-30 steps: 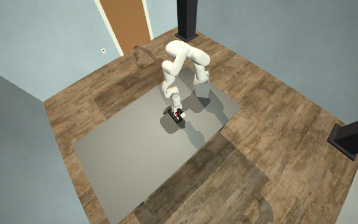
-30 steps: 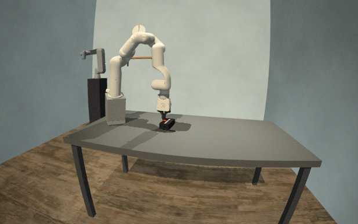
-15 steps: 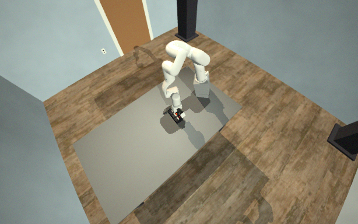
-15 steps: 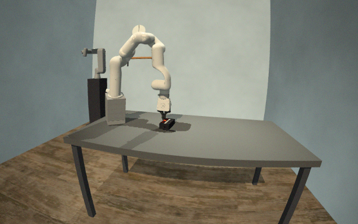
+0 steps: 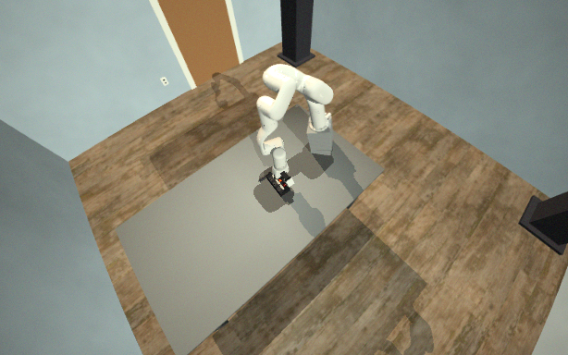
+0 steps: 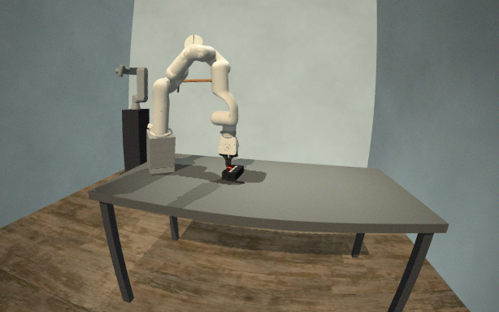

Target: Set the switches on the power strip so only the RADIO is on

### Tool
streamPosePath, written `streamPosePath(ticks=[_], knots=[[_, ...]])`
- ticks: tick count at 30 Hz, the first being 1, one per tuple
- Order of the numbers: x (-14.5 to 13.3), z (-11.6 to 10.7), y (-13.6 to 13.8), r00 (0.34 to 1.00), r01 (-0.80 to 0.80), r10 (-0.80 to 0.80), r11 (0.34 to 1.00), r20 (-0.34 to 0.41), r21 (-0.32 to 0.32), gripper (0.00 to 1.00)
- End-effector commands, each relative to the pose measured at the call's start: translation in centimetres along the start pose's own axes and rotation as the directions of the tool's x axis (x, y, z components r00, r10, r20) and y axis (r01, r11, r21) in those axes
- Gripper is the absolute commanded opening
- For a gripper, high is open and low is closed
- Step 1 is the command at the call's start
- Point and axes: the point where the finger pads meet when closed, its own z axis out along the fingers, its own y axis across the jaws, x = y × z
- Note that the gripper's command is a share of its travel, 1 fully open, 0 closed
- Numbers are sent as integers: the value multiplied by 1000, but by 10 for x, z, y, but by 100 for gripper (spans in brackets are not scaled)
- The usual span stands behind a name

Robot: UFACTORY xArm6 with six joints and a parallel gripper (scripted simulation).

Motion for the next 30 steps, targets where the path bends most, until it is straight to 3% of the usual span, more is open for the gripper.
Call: streamPosePath(ticks=[1,30], knots=[[0,-1,1,1000,0,0,1000,-1,-3,0],[0,6,1,1000,0,0,1000,-1,-3,0]])
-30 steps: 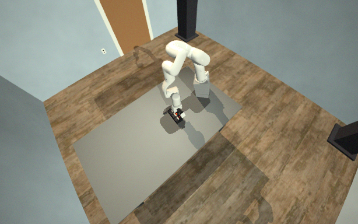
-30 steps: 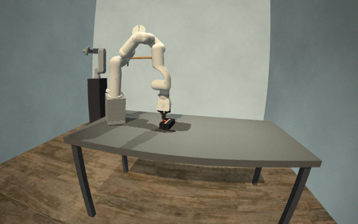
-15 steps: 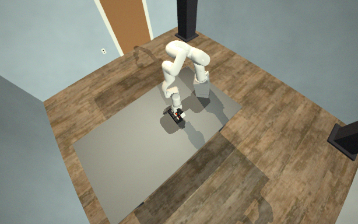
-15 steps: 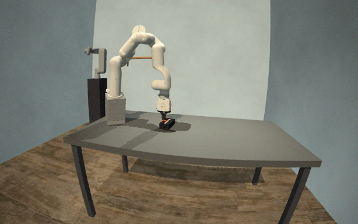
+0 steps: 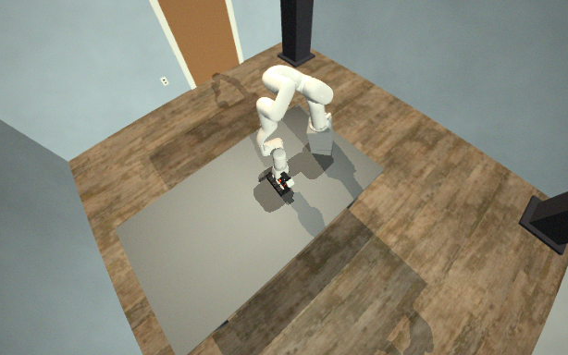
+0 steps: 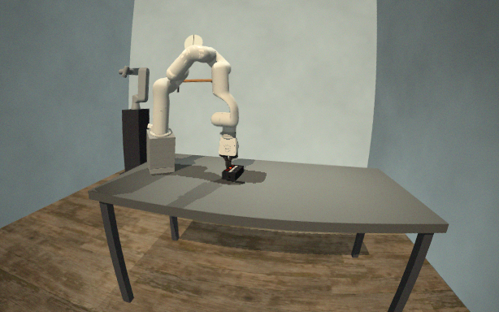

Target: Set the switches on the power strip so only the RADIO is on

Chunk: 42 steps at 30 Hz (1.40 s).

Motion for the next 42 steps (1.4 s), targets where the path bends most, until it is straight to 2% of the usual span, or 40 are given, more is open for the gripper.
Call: streamPosePath(ticks=[1,29,42], knots=[[0,1,1,1000,0,0,1000,0,-2,0],[0,1,1,1000,0,0,1000,0,-2,0],[0,-31,1,1000,0,0,1000,0,-2,0]])
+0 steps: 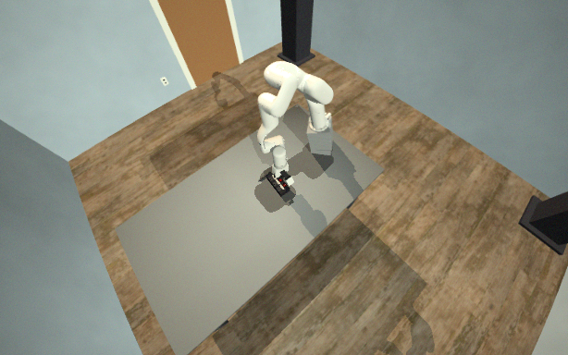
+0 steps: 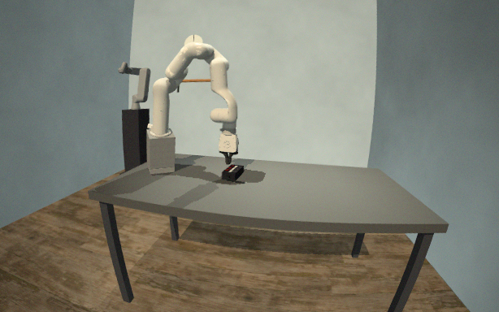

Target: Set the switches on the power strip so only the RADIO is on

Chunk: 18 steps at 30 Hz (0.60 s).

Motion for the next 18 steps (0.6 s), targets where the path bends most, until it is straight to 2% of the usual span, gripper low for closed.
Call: streamPosePath(ticks=[1,18], knots=[[0,-13,1,1000,1,-1,1000,-1,1,0],[0,-17,1,1000,1,-1,1000,-1,1,0]])
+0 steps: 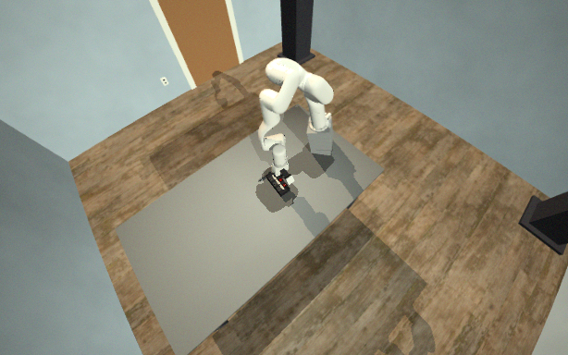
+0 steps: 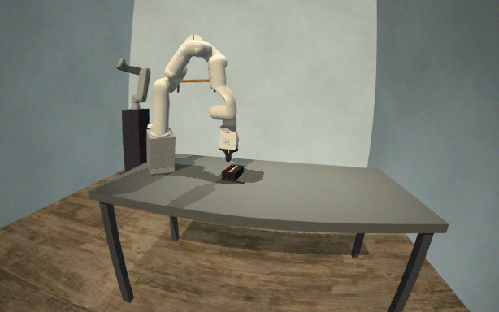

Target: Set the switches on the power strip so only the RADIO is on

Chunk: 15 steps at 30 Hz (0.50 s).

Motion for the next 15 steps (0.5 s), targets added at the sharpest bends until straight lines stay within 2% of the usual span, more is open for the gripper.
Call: streamPosePath(ticks=[1,10,15], knots=[[0,-1,1,1000,0,0,1000,-1,-3,0],[-3,-2,3,1000,0,0,1000,-1,-3,0],[-42,-13,15,1000,0,0,1000,-1,-4,0]])
